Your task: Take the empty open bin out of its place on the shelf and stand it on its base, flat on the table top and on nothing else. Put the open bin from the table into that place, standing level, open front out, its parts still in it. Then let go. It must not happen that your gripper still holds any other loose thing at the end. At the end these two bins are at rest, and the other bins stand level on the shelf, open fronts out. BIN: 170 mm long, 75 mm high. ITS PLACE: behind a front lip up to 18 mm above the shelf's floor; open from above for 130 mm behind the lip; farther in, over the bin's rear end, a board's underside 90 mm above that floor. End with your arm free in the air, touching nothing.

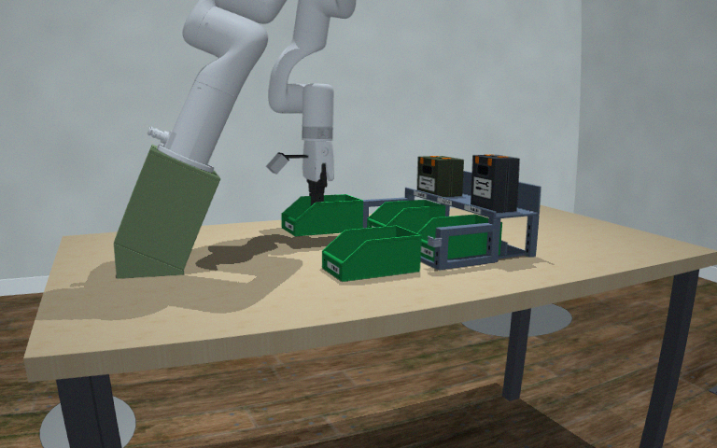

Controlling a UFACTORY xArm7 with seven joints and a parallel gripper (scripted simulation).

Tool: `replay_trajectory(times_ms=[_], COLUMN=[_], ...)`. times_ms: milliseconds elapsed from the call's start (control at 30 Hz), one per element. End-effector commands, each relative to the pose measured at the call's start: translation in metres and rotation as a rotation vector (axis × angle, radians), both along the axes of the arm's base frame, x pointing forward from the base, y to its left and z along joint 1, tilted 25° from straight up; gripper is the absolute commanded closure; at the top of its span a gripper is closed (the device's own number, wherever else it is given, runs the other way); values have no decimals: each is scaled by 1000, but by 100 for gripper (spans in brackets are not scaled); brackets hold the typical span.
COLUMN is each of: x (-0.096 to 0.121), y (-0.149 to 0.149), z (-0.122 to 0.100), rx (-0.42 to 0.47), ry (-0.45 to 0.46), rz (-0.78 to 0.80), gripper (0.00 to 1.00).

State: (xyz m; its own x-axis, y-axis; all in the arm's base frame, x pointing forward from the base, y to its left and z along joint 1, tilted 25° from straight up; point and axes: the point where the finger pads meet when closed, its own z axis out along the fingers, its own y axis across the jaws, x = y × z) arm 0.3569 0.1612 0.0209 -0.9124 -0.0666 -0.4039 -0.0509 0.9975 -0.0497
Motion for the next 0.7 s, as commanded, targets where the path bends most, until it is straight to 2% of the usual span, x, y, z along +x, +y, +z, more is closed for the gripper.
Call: replay_trajectory(times_ms=[0,667], x=[2,8], y=[0,1], z=[-4,-18], rx=[3,4], ry=[-10,-10], rz=[1,1], gripper=[100,100])
